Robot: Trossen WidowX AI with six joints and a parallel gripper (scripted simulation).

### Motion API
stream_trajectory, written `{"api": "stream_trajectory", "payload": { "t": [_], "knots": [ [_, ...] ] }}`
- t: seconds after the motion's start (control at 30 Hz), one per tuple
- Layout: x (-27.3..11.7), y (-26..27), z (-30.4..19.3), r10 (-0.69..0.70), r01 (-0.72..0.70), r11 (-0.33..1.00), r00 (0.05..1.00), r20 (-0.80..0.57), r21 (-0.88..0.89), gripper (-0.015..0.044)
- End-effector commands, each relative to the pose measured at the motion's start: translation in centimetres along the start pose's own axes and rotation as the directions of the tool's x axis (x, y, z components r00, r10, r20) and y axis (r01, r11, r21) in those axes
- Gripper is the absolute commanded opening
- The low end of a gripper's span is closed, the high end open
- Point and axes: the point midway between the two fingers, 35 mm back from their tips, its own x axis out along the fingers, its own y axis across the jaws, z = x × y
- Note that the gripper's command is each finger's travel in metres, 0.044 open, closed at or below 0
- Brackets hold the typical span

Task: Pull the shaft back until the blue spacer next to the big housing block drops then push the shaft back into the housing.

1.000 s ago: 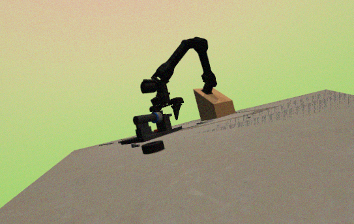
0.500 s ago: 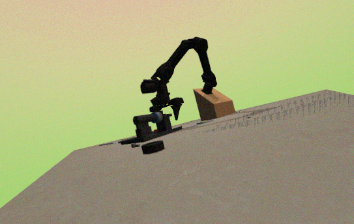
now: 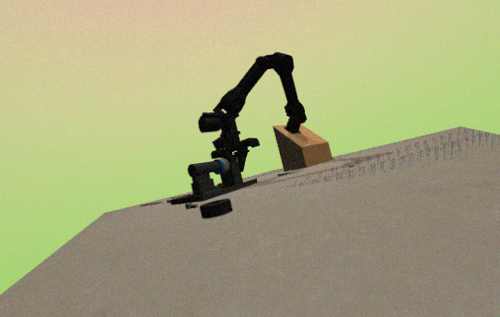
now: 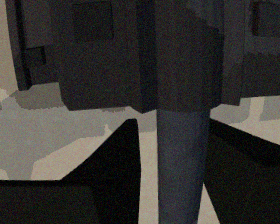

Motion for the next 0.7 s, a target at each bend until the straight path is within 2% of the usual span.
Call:
{"api": "stream_trajectory", "payload": {
  "t": [0.0, 0.07, 0.67],
  "knots": [
    [-0.01, 0.01, 0.00, 0.000, 0.000, 1.000, 1.000, 0.000, 0.000, 0.0013],
    [-0.01, 0.01, 0.00, 0.000, 0.000, 1.000, 1.000, 0.000, 0.000, 0.0000],
    [0.01, 0.00, -0.98, 0.004, -0.004, 1.000, 1.000, 0.000, 0.005, 0.0000]
  ]
}}
